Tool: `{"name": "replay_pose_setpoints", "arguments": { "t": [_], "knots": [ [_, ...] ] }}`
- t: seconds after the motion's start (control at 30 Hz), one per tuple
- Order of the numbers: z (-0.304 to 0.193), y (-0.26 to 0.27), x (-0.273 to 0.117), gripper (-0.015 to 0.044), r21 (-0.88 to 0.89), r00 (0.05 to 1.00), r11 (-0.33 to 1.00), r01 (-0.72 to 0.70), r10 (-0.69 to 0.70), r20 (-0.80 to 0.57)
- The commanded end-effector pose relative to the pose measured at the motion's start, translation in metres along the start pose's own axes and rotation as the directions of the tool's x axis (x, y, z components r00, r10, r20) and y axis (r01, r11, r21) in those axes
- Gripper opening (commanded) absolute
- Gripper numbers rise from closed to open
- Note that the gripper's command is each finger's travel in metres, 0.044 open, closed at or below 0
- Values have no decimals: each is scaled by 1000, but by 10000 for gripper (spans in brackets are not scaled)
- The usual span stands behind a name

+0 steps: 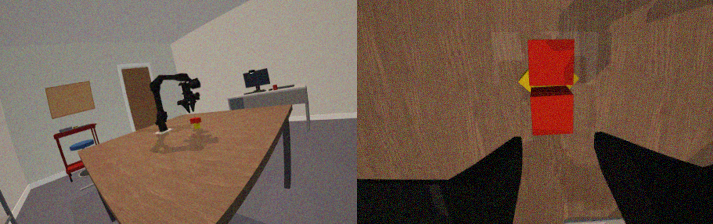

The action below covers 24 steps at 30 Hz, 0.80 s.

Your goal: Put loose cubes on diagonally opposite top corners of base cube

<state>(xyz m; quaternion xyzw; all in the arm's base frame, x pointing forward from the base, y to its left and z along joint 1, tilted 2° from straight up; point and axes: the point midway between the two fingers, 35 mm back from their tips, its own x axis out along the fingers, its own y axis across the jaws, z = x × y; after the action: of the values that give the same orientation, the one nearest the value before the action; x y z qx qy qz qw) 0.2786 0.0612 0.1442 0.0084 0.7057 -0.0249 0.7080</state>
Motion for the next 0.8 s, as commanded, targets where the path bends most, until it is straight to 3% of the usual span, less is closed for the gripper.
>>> {"name": "replay_pose_setpoints", "arguments": {
  "t": [0.0,0.07,0.23,0.33,0.53,0.77],
  "knots": [
    [0,0,-7,205,3,1000,1000,0,0,-1],
    [0,0,-7,205,3,1000,1000,0,0,-1],
    [0,2,-7,336,0,1000,1000,-1,1,1],
    [-1,36,-8,400,0,1000,1000,-4,4,1],
    [-21,115,-10,400,0,1000,1000,-10,10,-1],
    [-22,118,-10,400,0,1000,1000,-10,10,-1]
  ]
}}
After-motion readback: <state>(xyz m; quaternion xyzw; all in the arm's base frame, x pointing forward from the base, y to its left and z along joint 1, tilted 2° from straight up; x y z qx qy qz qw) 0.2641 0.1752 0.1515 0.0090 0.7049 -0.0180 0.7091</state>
